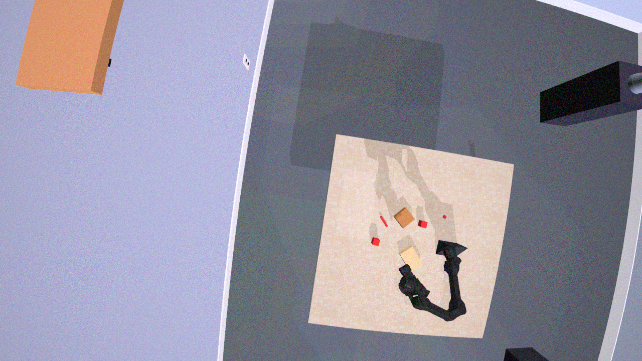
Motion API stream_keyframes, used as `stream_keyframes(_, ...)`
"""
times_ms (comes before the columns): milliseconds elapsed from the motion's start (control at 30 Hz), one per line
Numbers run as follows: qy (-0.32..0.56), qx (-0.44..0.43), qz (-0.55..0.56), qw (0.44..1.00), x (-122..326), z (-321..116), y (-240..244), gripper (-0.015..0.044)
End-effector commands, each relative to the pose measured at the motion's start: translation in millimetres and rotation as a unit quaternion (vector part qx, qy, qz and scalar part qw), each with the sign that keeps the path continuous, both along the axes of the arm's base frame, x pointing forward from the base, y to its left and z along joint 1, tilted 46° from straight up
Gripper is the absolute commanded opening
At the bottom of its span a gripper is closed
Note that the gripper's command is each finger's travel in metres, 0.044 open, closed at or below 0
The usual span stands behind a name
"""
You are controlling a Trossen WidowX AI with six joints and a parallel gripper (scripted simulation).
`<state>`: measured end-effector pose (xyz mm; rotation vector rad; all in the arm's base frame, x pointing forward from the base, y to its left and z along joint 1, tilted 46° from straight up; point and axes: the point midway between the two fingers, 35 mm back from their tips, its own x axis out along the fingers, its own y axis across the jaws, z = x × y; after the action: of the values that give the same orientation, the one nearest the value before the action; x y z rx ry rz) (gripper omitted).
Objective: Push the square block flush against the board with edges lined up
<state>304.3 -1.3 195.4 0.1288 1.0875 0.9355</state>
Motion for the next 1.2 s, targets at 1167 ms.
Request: stream_keyframes(1167, -0.044, -0.020, 0.046, 0.998, -71.7, -304.0, -202.2, 0.0000)
